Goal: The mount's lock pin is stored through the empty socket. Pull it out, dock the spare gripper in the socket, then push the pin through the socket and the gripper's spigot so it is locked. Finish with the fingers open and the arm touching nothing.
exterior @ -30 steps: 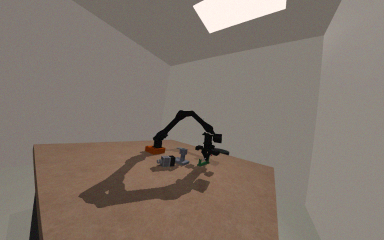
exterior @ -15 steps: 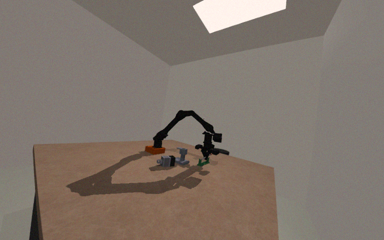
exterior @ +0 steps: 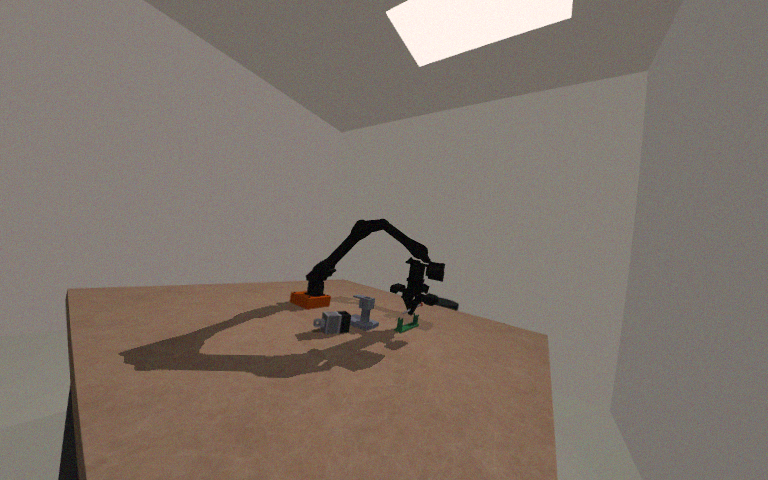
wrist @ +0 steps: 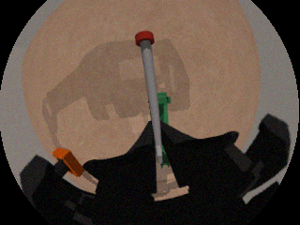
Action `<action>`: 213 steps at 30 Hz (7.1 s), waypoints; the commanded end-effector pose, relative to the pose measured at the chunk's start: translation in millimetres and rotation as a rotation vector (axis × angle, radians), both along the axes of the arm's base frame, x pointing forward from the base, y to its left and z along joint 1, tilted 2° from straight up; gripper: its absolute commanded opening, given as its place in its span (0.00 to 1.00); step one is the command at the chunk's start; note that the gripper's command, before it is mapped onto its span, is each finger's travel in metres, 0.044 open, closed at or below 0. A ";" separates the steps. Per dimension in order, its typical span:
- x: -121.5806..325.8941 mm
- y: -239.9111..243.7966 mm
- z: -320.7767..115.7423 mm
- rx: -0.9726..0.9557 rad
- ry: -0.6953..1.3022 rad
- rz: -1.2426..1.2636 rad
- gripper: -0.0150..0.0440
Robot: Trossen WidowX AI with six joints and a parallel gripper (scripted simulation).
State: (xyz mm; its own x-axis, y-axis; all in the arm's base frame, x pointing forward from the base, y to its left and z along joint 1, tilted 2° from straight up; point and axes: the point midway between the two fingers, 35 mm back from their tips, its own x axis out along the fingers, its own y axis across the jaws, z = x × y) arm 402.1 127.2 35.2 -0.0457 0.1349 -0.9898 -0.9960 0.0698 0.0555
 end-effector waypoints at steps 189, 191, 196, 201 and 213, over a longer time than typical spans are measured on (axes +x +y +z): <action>-49.2 -169.3 103.5 -0.335 0.028 -1.620 1.00; -56.9 -182.8 102.1 -0.366 -0.005 -1.839 1.00; -77.2 -213.5 99.5 -0.417 -0.114 -2.304 1.00; -93.0 -233.4 98.1 -0.426 -0.221 -2.640 1.00; -134.1 -274.0 95.5 -0.312 -0.606 -3.407 1.00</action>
